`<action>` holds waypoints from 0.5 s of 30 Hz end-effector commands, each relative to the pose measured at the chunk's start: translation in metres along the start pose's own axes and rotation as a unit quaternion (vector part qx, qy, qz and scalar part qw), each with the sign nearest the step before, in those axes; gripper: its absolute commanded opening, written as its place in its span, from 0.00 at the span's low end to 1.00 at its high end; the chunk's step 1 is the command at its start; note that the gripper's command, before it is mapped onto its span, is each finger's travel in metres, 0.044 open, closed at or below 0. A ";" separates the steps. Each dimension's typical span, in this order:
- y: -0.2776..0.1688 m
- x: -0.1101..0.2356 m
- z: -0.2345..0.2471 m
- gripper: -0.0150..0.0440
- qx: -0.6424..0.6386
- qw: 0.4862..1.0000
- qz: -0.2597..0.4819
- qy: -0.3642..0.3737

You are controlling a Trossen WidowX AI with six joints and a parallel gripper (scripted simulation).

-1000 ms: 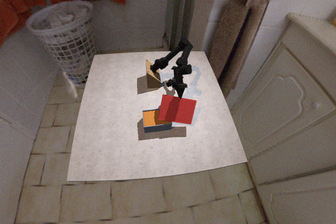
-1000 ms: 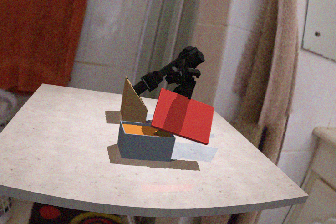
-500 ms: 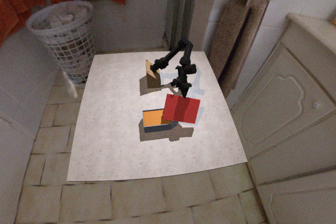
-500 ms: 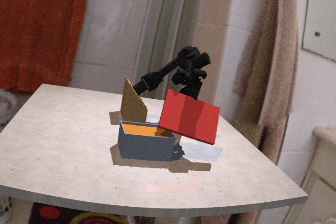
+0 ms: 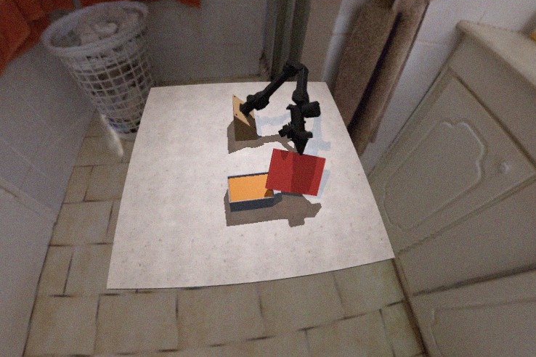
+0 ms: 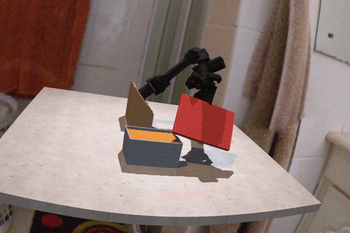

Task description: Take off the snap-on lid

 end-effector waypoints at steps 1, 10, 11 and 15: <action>-0.011 0.003 0.005 0.25 0.002 1.000 -0.001 0.009; -0.029 0.004 0.006 0.25 0.002 1.000 -0.001 0.009; -0.031 0.004 0.007 0.25 0.002 1.000 -0.001 0.009; -0.039 0.004 0.007 0.25 0.001 1.000 -0.001 0.009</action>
Point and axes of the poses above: the point midway between the two fingers, 35 mm back from their tips, its own x axis back along the fingers, its own z axis across the jaws, y = z × x, the point moved 5 cm from there along x, back along the fingers, and after that the axes turned 7 degrees about x, right-handed, at the moved point
